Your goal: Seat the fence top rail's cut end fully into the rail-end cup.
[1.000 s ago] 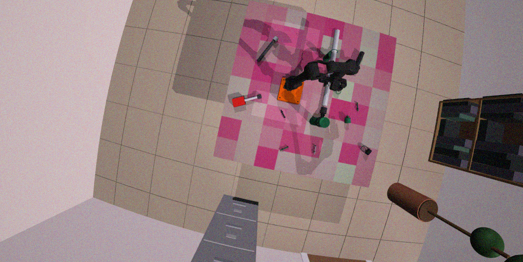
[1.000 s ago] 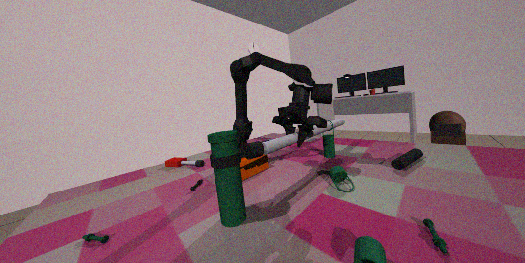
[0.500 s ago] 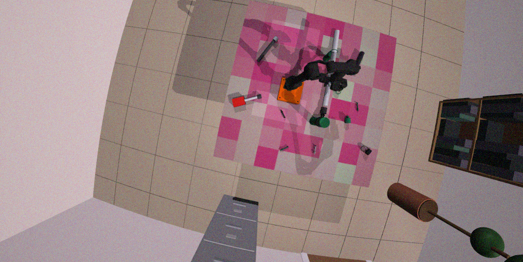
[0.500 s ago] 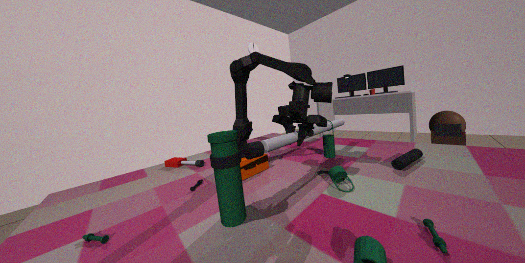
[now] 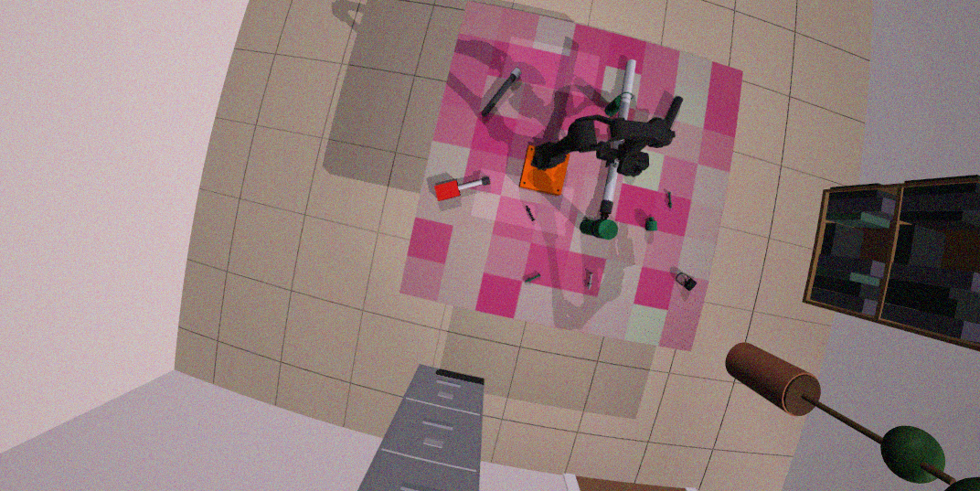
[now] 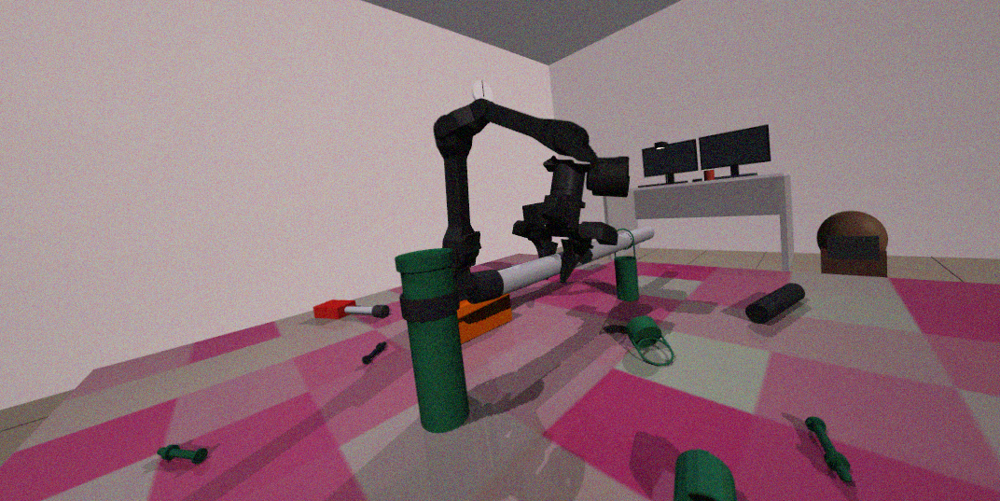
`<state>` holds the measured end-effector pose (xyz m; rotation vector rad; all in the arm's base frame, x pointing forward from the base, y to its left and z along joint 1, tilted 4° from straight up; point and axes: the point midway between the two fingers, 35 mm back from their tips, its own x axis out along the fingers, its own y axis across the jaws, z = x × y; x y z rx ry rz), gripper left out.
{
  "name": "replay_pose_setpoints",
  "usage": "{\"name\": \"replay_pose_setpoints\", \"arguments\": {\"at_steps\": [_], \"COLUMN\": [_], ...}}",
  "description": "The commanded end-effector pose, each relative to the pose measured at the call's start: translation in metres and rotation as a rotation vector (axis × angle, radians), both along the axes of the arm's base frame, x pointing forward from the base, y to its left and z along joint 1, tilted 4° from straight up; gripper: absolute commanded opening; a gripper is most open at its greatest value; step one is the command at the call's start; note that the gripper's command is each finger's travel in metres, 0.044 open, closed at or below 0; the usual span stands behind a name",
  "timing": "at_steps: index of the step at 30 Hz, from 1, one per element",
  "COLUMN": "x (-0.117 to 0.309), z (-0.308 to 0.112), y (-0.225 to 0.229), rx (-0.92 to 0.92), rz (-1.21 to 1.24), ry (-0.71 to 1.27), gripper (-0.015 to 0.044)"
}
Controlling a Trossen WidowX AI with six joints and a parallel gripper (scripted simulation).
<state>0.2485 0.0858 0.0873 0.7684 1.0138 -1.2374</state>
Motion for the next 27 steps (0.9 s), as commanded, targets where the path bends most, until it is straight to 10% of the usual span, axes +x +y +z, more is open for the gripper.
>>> {"name": "replay_pose_setpoints", "arguments": {"at_steps": [1, 27], "x": [0.0009, -0.0005], "z": [0.0028, 0.0014], "y": [-0.0040, -0.0009], "rx": [-0.007, -0.006], "rz": [0.005, -0.002], "ry": [-0.009, -0.002], "gripper": [0.0000, 0.0000]}}
